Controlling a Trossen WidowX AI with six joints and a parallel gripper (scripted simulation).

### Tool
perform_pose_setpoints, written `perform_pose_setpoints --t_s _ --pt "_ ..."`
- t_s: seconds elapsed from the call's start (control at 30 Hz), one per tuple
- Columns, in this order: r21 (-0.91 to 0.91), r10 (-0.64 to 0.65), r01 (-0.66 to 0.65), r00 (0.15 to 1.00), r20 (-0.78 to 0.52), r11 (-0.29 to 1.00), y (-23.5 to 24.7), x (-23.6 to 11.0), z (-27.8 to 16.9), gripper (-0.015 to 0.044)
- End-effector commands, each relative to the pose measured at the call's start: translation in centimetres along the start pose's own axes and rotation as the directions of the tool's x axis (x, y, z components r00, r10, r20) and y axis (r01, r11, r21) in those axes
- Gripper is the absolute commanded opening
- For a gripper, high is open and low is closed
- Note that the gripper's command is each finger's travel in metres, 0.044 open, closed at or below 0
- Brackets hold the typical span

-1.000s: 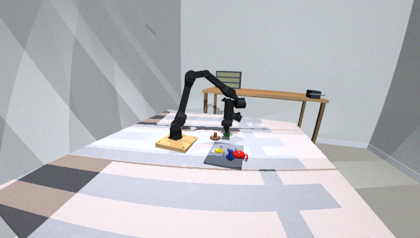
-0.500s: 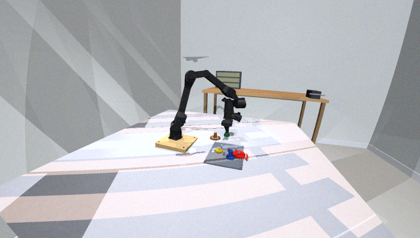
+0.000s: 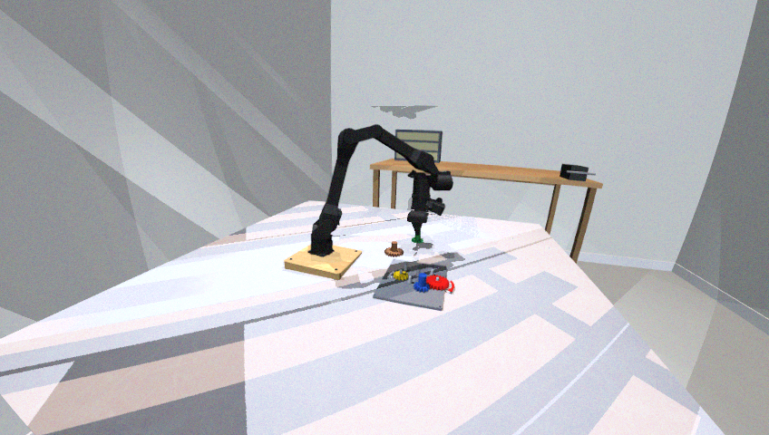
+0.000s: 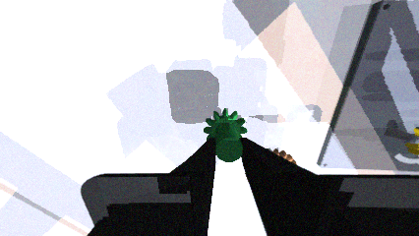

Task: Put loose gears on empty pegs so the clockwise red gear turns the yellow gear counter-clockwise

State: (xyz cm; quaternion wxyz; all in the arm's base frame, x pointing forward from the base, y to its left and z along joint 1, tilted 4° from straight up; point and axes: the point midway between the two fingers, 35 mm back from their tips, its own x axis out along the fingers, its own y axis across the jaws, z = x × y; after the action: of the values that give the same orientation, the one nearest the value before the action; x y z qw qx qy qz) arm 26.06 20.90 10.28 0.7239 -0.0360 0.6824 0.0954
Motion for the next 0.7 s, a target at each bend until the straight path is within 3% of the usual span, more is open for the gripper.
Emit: perform_pose_setpoints --t_s 0.0,0.67 --pt "0.005 0.0 0.0 1.0 0.008 1.0 0.1 -0.9 0.2 0.0" --pt "0.017 -0.001 0.001 1.0 0.016 1.0 0.3 -5.1 0.5 0.0"
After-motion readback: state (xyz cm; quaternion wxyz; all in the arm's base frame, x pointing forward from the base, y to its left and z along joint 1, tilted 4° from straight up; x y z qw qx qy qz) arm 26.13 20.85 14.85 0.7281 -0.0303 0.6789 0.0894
